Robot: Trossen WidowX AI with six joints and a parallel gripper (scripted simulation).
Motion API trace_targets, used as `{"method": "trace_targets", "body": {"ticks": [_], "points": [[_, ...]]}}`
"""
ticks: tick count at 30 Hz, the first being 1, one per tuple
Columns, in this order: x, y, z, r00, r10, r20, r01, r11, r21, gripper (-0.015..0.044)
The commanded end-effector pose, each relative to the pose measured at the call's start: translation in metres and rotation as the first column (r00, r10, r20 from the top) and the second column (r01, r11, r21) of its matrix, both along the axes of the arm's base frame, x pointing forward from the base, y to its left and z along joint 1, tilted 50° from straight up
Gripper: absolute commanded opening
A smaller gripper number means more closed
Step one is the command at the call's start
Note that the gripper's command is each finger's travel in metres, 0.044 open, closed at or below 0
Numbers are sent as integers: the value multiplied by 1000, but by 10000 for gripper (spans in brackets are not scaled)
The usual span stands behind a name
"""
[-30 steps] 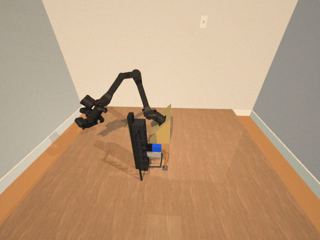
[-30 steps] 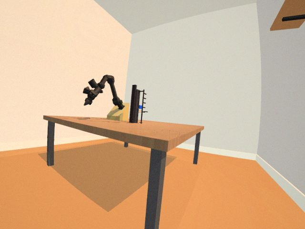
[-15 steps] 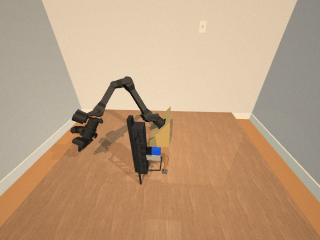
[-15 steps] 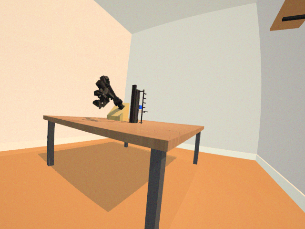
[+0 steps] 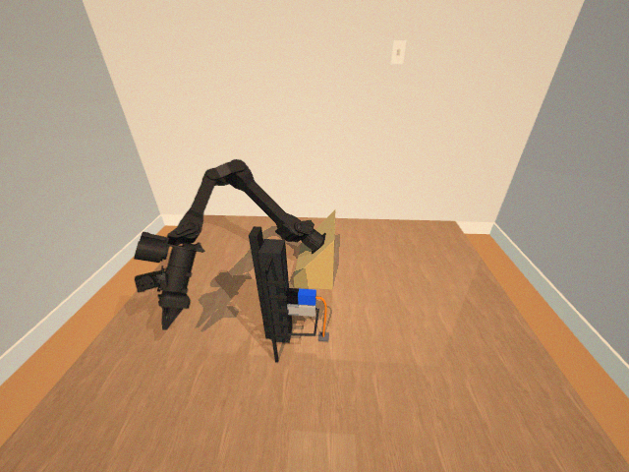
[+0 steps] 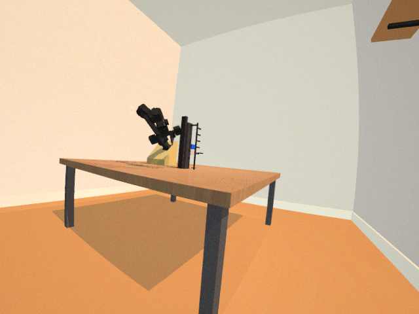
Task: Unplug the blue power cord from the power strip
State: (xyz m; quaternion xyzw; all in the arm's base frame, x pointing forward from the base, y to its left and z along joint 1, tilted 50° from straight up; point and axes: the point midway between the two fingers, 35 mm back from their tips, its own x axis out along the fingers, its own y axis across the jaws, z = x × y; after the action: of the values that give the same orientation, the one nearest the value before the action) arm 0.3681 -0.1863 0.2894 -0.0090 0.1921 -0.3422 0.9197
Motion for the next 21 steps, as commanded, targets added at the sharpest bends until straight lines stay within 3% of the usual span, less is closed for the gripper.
{"method": "trace_targets", "body": {"ticks": [1, 13, 21], "points": [[21, 26, -11, 993, 88, -80, -90, 996, -27, 160], [73, 130, -56, 865, 364, -346, -418, 903, -96, 160], [93, 209, -91, 698, 480, -532, -634, 759, -147, 160]]}}
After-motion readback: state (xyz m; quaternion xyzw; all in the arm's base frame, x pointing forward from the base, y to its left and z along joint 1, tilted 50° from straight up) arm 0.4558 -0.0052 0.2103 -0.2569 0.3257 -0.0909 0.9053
